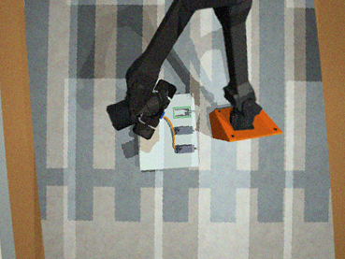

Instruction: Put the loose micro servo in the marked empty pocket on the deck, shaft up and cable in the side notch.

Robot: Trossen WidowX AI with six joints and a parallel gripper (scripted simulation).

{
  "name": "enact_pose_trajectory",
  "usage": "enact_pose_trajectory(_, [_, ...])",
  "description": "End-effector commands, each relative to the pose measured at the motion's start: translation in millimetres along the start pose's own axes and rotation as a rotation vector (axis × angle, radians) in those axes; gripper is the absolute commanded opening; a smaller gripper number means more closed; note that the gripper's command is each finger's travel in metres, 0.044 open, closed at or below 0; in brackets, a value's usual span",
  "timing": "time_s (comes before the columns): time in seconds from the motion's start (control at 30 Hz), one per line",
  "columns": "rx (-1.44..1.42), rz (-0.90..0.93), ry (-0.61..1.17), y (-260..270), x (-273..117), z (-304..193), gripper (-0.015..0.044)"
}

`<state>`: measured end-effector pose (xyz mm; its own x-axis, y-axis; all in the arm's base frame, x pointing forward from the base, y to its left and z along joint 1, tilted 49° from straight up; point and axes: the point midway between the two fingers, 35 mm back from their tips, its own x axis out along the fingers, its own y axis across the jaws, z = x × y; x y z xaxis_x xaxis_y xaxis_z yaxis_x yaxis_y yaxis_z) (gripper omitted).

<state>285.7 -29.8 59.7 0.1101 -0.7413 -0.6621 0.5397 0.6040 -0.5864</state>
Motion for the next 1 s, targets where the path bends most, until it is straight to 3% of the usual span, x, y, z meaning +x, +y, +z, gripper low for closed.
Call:
enact_pose_trajectory(0.0, [-0.127, -0.002, -0.003, -1.1, -0.6, 0.5, 0.0000])
enact_pose_trajectory(0.43, [-0.557, -0.003, -0.002, -1.1, -0.6, 0.5, 0.0000])
enact_pose_trajectory(0.97, [-0.564, -0.003, -0.001, -22.2, -0.3, -33.7, 0.0000])
